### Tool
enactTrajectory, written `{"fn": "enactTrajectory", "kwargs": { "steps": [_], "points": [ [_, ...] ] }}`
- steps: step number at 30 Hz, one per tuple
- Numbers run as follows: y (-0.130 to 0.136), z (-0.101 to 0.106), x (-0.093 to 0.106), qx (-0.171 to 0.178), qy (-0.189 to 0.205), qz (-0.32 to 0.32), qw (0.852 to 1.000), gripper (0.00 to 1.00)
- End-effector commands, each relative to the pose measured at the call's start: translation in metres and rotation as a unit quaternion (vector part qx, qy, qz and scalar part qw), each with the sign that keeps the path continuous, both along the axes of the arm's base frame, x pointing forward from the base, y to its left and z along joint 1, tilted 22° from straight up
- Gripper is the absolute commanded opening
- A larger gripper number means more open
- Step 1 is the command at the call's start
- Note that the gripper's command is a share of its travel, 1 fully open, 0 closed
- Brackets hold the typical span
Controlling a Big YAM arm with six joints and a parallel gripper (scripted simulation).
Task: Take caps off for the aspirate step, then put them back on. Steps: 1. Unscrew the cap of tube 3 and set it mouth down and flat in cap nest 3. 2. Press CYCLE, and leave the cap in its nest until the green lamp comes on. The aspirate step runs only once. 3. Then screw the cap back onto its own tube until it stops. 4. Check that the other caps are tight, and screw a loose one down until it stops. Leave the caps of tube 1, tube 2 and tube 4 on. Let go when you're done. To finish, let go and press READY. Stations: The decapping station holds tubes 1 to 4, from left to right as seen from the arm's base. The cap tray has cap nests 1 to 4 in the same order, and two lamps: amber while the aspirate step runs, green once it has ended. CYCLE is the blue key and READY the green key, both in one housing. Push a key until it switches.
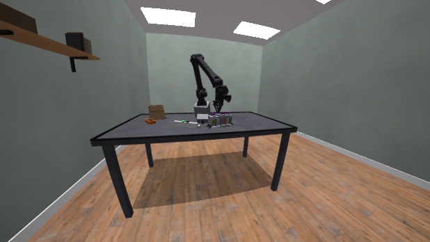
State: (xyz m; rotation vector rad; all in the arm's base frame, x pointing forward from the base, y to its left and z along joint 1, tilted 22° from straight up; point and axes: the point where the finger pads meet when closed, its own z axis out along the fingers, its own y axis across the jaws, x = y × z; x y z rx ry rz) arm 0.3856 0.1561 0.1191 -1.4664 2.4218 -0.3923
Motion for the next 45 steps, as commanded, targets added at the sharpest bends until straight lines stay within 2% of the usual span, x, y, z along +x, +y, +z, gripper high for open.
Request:
{"fn": "enactTrajectory", "kwargs": {
  "steps": [1, 13, 30, 32, 33, 34, 35, 40, 41, 45],
  "points": [
    [0.016, 0.009, 0.013, 0.008, -0.014, 0.011, 1.0, 0.0],
    [0.017, 0.012, 0.017, 0.009, -0.018, 0.011, 1.0, 0.0],
    [0.0, -0.009, 0.01, 0.001, 0.0, 0.002, 1.0, 0.0],
    [0.0, -0.006, 0.01, 0.002, -0.004, 0.002, 1.0, 0.0],
    [0.006, 0.004, 0.012, 0.006, -0.011, 0.003, 1.0, 0.0],
    [0.0, -0.004, 0.011, 0.003, -0.005, 0.002, 1.0, 0.0],
    [0.006, 0.004, 0.012, 0.006, -0.011, 0.003, 1.0, 0.0],
    [0.005, 0.004, 0.012, 0.006, -0.011, 0.003, 1.0, 0.0],
    [0.005, 0.004, 0.012, 0.006, -0.011, 0.003, 1.0, 0.49],
    [0.005, 0.004, 0.012, 0.006, -0.011, 0.003, 1.0, 0.49]
  ]
}}
